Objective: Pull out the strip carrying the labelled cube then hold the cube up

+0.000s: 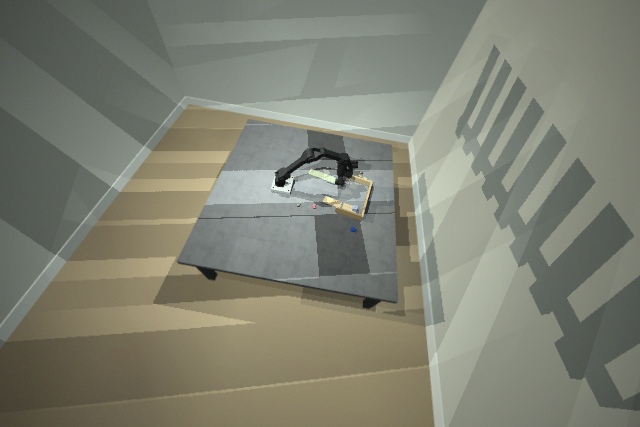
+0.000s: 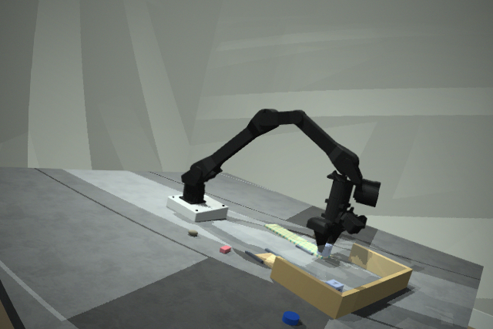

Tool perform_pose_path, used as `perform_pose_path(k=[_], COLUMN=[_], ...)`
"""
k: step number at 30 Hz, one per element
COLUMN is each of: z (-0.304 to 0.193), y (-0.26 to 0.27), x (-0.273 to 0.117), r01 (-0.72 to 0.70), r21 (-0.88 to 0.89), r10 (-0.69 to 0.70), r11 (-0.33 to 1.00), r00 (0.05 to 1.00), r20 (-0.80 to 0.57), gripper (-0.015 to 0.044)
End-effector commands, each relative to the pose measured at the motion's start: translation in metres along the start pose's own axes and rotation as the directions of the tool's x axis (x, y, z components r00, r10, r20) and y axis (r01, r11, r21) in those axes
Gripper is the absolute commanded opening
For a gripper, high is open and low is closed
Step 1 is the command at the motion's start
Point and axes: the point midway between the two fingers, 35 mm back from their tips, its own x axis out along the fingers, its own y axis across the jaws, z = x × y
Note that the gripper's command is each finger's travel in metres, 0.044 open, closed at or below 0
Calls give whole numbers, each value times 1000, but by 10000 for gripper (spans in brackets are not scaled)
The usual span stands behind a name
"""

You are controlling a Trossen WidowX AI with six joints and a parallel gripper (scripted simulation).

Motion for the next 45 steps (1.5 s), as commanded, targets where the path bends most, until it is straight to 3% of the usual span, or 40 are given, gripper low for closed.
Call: perform_pose_path(k=[1,3,6,15,20,34,45], z=[0,0,-1,-1,-5,-55,-82], y=[-1,-1,0,0,-2,-17,-26], x=[6,7,4,4,0,-36,-39], r01=[4,4,1,1,1,5,6], r21=[-5,-5,0,0,-1,-6,-6], r10=[-4,-4,-1,-1,-1,-5,-6], r11=[1000,1000,1000,1000,1000,1000,1000], r00=[1000,1000,1000,1000,1000,1000,1000], r20=[0,0,-2,-2,-2,-5,-7], gripper=[250,250,171,111,0,0,0])
